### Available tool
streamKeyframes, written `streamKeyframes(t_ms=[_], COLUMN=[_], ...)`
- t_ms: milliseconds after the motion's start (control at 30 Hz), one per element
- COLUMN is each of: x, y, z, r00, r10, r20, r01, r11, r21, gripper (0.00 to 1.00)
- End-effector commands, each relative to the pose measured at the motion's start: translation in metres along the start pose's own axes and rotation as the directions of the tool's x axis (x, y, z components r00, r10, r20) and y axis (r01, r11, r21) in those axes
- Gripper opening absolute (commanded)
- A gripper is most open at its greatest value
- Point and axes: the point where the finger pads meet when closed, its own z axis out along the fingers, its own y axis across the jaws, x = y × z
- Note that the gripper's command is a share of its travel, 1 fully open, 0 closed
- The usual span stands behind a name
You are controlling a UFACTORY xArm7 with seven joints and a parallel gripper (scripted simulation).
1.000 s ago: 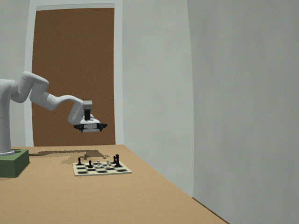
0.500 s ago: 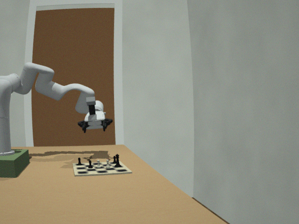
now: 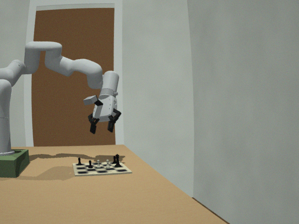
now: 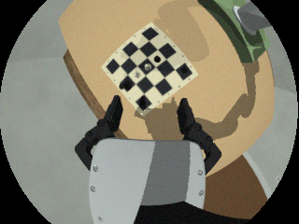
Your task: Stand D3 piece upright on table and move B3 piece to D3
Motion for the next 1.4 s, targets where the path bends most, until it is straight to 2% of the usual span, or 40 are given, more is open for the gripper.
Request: streamKeyframes(t_ms=[0,100,200,233,900,967,1100,1167,1200,1367], x=[0.019,0.028,0.043,0.045,0.045,0.04,0.024,0.022,0.022,0.022], y=[-0.029,-0.039,-0.055,-0.056,-0.056,-0.055,-0.051,-0.051,-0.051,-0.051], z=[0.007,0.01,0.017,0.017,0.018,0.026,0.057,0.06,0.06,0.06], r00=[0.964,0.904,0.815,0.801,0.8,0.8,0.802,0.802,0.802,0.802], r10=[0.17,0.299,0.439,0.457,0.459,0.457,0.454,0.454,0.454,0.454], r20=[0.204,0.307,0.378,0.387,0.388,0.389,0.388,0.388,0.388,0.388], r01=[-0.152,-0.251,-0.351,-0.363,-0.364,-0.361,-0.356,-0.355,-0.355,-0.355], r11=[0.983,0.95,0.894,0.884,0.884,0.884,0.885,0.885,0.885,0.885], r21=[-0.101,-0.186,-0.281,-0.294,-0.295,-0.296,-0.301,-0.301,-0.301,-0.301], gripper=[1.0,1.0,1.0,1.0,1.0,1.0,1.0,1.0,0.34,0.34])
